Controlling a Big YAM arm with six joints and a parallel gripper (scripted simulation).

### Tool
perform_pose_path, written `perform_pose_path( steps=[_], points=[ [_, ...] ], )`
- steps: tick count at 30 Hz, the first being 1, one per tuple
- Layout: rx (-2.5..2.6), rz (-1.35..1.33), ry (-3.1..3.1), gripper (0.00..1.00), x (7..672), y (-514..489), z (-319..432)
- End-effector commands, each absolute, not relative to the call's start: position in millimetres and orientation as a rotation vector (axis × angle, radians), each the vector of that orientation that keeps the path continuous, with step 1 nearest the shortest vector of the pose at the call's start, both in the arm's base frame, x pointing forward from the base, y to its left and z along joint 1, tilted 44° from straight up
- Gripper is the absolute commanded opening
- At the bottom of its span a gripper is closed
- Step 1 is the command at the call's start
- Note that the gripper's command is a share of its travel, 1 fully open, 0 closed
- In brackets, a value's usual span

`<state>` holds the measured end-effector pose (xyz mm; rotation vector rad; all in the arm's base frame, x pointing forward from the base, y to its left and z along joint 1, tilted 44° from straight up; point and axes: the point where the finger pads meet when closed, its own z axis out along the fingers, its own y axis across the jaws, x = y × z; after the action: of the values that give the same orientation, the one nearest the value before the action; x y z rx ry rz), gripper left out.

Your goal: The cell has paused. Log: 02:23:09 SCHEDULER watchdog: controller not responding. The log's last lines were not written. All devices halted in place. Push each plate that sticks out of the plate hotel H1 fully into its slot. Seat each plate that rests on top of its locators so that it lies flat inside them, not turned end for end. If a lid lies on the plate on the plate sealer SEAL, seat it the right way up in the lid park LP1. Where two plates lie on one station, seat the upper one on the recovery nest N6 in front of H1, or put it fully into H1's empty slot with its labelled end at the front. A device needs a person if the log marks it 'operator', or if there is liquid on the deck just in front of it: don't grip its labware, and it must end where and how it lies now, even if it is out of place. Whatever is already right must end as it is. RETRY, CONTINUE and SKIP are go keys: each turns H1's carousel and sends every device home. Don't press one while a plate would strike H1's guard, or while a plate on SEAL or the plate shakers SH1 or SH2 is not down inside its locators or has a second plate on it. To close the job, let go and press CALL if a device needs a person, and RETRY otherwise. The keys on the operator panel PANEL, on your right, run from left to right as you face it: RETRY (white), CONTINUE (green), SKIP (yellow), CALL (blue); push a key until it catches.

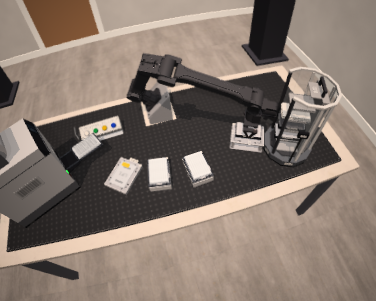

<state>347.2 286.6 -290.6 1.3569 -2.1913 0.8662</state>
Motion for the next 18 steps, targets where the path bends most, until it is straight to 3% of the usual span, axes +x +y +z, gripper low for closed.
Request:
perform_pose_path(
  steps=[1, 18],
  points=[
    [1.349, 0.855, -2.219, 0.84, 356.8, 285.7, -284.4],
    [1.348, 0.857, -2.206, 0.84, 355.6, 283.7, -287.9]
  ],
)
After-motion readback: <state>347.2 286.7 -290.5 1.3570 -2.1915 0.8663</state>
